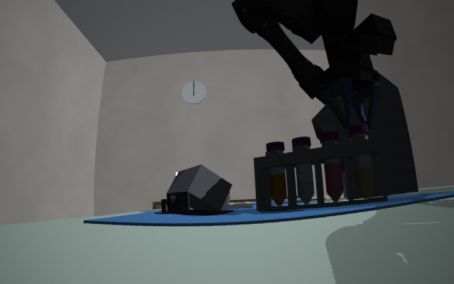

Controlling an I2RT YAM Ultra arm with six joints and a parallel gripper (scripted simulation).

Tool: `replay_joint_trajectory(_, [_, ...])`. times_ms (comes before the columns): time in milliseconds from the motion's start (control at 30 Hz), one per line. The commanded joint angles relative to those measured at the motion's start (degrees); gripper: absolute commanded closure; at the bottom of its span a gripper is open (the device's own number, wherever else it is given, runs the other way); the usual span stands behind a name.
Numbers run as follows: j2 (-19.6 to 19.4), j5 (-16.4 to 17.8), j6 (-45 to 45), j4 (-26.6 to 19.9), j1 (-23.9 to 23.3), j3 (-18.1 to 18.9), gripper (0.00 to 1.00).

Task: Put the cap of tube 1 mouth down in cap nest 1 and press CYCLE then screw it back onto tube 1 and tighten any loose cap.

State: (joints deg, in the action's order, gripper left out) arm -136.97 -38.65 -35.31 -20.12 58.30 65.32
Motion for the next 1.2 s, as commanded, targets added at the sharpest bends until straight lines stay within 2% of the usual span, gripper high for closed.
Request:
replay_joint_trajectory(0, [0.32, 0.04, -0.14, 0.28, 0.3, 0.08, 0.51])
replay_joint_trajectory(200, [0.32, 0.04, -0.14, 0.28, 0.3, 0.08, 0.51])
replay_joint_trajectory(433, [-0.14, 0.02, 14.36, 1.12, -0.08, 0.0, 0.51])
replay_joint_trajectory(867, [-0.72, 0.02, 13.81, 2.07, -0.52, -0.02, 0.51])
replay_joint_trajectory(900, [-0.71, 0.02, 13.81, 2.04, -0.52, 0.0, 1.0])
replay_joint_trajectory(1167, [-0.72, 0.02, 13.81, 2.04, -0.51, 0.0, 1.0])
